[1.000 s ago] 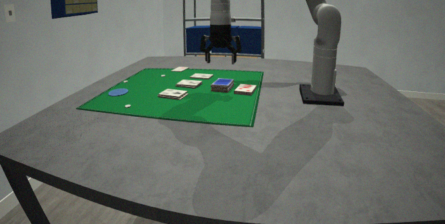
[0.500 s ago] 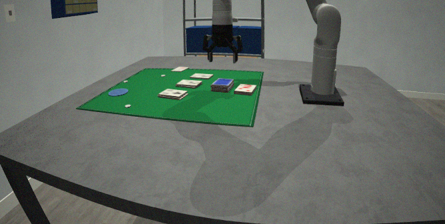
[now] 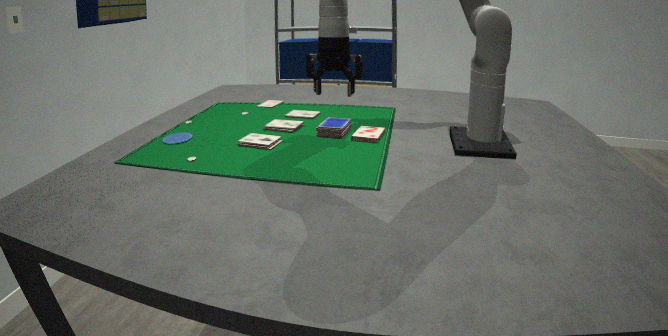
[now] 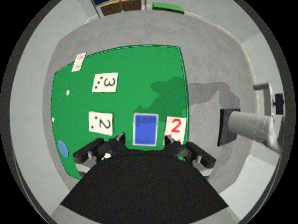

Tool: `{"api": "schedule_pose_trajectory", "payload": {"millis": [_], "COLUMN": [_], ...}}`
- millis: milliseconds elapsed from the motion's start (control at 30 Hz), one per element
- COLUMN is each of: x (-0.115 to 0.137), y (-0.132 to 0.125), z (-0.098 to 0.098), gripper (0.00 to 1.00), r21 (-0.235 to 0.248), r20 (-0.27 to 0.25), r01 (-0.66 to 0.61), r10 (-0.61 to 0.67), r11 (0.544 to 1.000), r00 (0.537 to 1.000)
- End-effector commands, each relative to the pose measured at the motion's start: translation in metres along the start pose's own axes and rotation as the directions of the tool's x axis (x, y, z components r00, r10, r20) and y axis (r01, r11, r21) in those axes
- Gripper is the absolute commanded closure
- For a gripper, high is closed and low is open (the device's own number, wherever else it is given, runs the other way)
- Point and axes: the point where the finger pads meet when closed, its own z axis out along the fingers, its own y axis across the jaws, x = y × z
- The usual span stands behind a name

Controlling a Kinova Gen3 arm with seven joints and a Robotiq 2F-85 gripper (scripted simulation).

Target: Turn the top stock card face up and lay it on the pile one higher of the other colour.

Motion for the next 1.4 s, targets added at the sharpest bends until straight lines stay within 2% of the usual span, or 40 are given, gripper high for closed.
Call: {"api": "schedule_pose_trajectory", "payload": {"millis": [0, 433, 933, 1367], "x": [0.001, 0.001, 0.001, 0.001], "y": [0.001, 0.002, 0.002, 0.001], "z": [0.003, 0.019, 0.049, 0.055], "gripper": [0.15, 0.15, 0.15, 0.15], "r21": [-0.001, -0.002, -0.002, 0.0], "r20": [0.0, 0.0, 0.001, 0.001], "r01": [-0.001, -0.001, 0.0, 0.0], "r10": [0.001, 0.001, 0.0, 0.0], "r11": [1.0, 1.0, 1.0, 1.0], "r00": [1.0, 1.0, 1.0, 1.0]}}
